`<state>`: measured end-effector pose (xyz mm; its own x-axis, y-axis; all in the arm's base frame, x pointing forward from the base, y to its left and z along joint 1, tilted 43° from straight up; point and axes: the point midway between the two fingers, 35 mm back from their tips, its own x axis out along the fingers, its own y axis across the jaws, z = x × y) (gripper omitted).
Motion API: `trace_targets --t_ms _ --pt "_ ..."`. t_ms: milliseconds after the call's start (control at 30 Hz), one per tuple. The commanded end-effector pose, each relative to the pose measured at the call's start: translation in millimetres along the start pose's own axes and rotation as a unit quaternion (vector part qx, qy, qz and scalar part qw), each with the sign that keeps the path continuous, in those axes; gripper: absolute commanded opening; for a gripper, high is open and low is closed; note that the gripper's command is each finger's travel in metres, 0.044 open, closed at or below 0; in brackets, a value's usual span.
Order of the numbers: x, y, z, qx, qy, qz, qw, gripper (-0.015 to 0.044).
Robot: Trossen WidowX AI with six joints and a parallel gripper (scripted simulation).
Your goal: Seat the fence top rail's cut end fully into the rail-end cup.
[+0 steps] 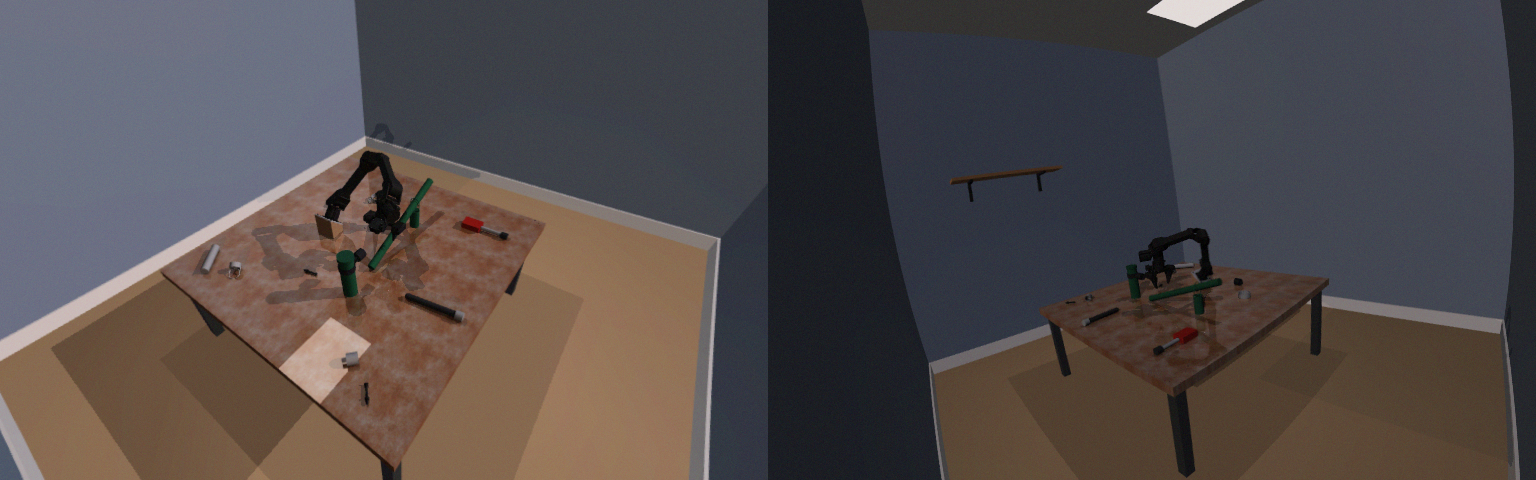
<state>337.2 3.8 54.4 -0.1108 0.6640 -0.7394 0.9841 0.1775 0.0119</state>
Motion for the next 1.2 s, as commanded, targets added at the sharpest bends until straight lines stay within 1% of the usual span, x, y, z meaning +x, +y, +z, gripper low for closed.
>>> trace_targets --t_ms 0,133,367,1167 --pt "6 1 -1 0.001 0.002 0.003 1.000 0.0440" --pt "19 1 -1 0.001 0.002 0.003 1.000 0.0440" --pt "24 2 -1 0.001 0.002 0.003 1.000 0.0440" --pt "63 2 -1 0.001 0.002 0.003 1.000 0.0440"
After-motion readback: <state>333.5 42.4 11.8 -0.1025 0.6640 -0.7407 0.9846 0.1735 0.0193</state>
